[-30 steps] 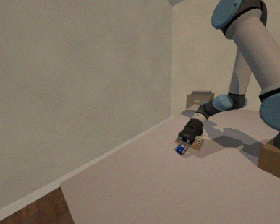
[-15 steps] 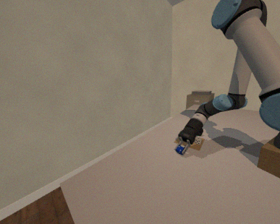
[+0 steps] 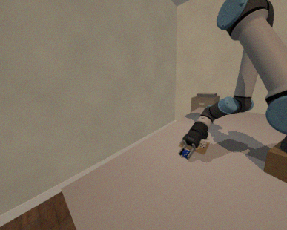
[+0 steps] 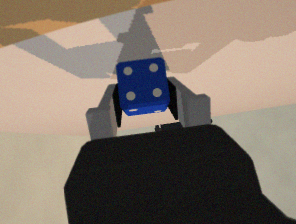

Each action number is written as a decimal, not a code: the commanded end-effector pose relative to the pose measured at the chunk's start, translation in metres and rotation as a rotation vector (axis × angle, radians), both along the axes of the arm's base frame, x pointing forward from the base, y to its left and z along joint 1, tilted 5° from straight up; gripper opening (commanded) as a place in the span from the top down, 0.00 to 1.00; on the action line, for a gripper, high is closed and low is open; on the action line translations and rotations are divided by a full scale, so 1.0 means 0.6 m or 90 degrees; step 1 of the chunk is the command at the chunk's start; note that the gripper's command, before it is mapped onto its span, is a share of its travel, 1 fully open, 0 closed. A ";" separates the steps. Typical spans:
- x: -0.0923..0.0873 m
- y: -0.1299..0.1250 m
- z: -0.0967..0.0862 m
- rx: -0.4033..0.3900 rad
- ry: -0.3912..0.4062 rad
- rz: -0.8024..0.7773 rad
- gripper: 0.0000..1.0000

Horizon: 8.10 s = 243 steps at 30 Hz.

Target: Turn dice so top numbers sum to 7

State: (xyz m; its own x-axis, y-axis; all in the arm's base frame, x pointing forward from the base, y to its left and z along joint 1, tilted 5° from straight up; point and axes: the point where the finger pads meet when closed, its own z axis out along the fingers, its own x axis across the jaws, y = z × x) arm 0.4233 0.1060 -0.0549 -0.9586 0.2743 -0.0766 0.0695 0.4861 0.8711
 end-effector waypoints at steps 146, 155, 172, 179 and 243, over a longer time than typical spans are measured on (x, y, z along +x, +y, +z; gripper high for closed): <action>-0.020 -0.020 0.166 -0.377 0.109 -0.028 0.13; -0.015 -0.003 0.178 -0.526 0.149 -0.043 0.13; -0.010 0.012 0.191 -0.660 0.179 -0.056 0.13; -0.010 0.013 0.191 -0.662 0.179 -0.057 0.00; 0.012 0.004 0.189 -0.714 0.034 0.212 0.00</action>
State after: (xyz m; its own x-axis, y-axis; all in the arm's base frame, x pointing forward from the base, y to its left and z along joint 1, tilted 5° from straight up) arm 0.4284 0.1092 0.0580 -0.9898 -0.1210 -0.0751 -0.1171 0.9916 -0.0550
